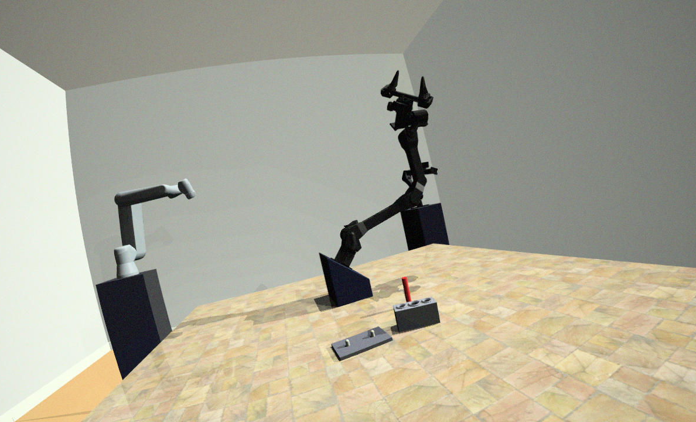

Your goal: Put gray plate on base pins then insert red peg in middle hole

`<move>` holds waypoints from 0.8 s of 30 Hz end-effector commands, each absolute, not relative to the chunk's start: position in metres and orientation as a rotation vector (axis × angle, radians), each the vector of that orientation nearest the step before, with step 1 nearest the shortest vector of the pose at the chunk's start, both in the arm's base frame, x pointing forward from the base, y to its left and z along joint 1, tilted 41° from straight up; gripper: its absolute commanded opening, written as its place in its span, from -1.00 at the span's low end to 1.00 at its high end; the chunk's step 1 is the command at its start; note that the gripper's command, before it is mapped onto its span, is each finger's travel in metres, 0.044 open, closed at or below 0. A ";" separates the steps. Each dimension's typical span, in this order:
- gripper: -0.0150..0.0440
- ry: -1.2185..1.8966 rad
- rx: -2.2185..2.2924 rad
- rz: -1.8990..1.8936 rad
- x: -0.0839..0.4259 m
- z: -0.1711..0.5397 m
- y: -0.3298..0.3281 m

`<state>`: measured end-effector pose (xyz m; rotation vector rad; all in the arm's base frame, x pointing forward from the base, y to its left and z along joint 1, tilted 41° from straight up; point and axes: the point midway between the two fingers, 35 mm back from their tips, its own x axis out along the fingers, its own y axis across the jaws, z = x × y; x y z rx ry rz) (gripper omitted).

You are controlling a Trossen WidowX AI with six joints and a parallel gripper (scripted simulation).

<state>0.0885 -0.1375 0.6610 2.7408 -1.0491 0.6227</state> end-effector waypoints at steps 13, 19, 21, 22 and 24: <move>1.00 -0.885 3.744 0.634 0.162 0.550 -0.258; 1.00 -0.863 4.012 0.510 0.197 0.511 -0.273; 1.00 -0.868 4.146 0.409 0.216 0.489 -0.278; 1.00 -0.856 4.201 0.341 0.226 0.478 -0.278; 1.00 -0.834 4.305 0.187 0.246 0.456 -0.276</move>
